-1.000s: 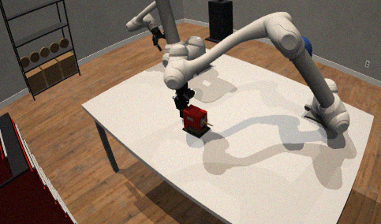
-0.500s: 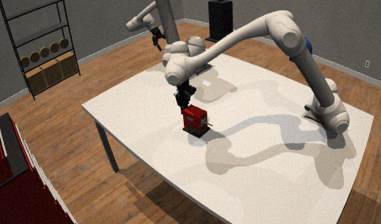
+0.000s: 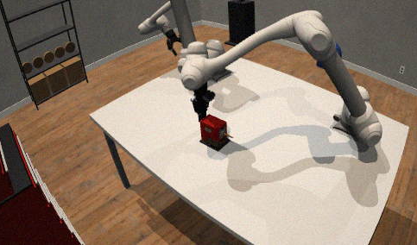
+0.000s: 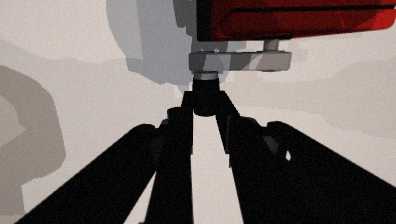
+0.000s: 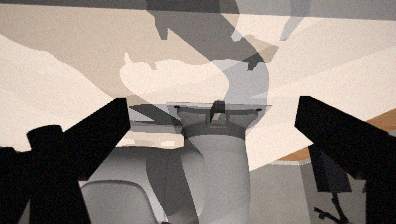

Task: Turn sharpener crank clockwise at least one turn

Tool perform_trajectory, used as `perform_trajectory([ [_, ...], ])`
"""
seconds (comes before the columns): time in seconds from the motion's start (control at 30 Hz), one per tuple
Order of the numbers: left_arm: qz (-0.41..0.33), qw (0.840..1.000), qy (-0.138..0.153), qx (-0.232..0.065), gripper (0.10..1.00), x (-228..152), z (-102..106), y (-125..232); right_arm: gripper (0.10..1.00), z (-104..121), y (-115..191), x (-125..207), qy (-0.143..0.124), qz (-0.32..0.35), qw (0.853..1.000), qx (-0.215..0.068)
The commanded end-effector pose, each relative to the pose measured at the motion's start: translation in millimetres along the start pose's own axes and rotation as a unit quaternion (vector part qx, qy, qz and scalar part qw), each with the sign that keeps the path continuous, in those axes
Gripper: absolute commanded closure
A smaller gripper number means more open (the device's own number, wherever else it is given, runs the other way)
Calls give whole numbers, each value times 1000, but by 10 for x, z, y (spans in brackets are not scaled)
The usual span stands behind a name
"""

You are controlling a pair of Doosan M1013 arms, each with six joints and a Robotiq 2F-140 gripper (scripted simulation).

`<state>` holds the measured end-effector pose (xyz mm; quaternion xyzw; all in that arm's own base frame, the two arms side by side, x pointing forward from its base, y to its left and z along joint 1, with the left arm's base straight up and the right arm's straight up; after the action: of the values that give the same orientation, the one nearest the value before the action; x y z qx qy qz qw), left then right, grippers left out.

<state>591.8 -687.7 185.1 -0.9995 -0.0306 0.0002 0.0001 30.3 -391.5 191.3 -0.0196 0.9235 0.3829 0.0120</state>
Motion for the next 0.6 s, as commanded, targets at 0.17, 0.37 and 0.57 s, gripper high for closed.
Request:
perform_trajectory([
  [0.17, 0, 1000, 1, -1, 999, 2, -90, 2, 98, -4, 1, -1, 0, 0, 1000, 0],
  [0.37, 0, 1000, 1, -1, 999, 15, -169, 2, 98, -4, 1, -1, 0, 0, 1000, 0],
  [0.57, 0, 1000, 1, -1, 999, 36, -232, 2, 98, -4, 1, -1, 0, 0, 1000, 0],
])
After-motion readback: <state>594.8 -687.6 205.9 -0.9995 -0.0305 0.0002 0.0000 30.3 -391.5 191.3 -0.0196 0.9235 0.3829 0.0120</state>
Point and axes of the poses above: on each arm, the point where the finger pads meet when closed, its own z axis out along the fingers, its own x axis across the jaws, y = z × x, the point moved 10 cm from there along -z, back along the fingers
